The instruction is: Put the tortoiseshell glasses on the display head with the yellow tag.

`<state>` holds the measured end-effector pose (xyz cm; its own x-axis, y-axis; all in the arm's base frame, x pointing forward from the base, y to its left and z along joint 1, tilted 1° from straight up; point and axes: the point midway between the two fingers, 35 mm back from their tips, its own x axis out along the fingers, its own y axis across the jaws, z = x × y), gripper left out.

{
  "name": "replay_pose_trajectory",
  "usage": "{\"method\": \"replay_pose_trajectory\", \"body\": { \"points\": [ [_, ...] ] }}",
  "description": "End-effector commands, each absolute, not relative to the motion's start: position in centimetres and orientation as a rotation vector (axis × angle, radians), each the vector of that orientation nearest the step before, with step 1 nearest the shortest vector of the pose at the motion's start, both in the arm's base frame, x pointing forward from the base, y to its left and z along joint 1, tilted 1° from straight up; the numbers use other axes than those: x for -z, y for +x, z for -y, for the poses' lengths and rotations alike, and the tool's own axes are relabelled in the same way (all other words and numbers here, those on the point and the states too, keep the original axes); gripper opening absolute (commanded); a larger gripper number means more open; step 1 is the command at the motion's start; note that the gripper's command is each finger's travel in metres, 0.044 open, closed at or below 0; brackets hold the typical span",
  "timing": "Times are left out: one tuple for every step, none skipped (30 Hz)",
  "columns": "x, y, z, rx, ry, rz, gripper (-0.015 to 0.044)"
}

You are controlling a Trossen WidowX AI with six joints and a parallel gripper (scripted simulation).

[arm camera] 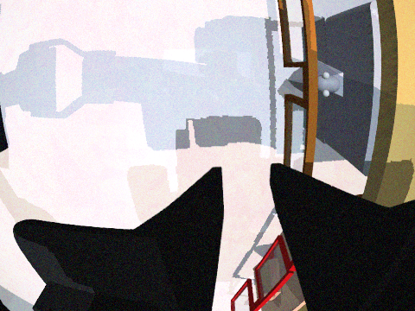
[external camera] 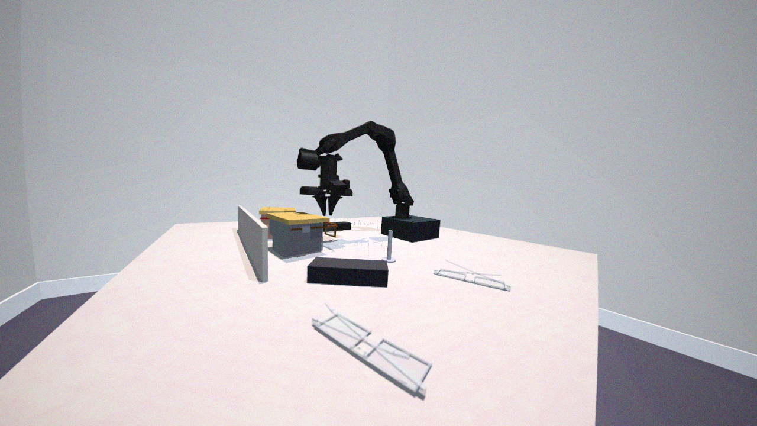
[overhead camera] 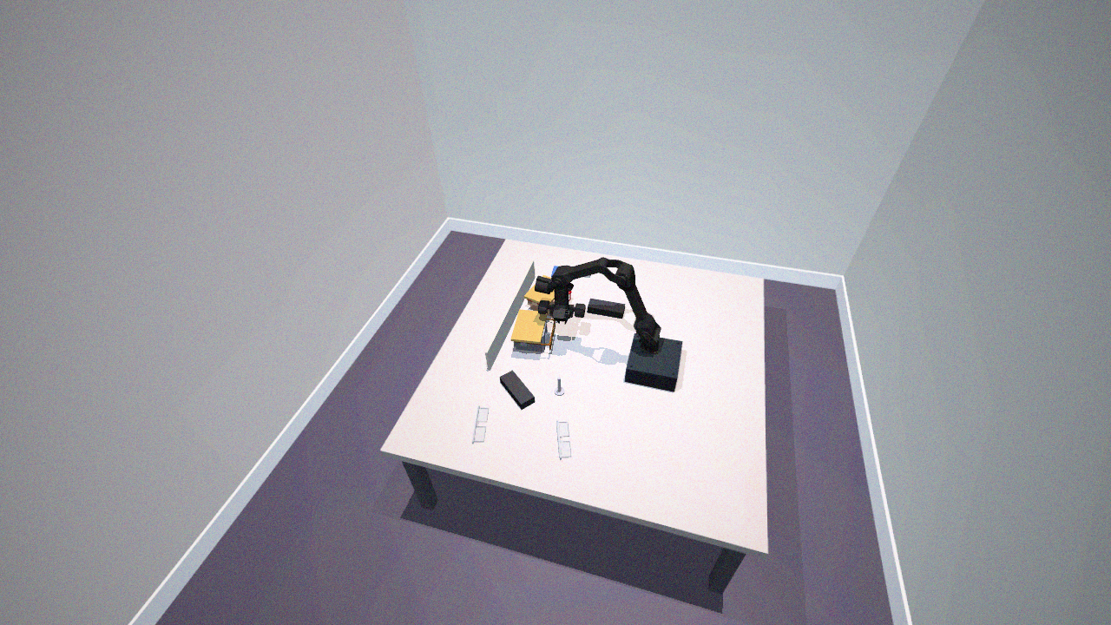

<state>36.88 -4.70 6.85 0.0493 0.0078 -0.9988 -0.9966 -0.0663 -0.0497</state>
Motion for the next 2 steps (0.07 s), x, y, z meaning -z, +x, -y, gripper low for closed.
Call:
{"method": "replay_pose_trajectory", "body": {
  "points": [
    [-7.55, 35.83, 4.82, -1.219, -1.289, -1.13, 0.0107],
    [-7.75, 35.32, 4.86, -1.219, -1.289, -1.13, 0.0107]
  ]
}}
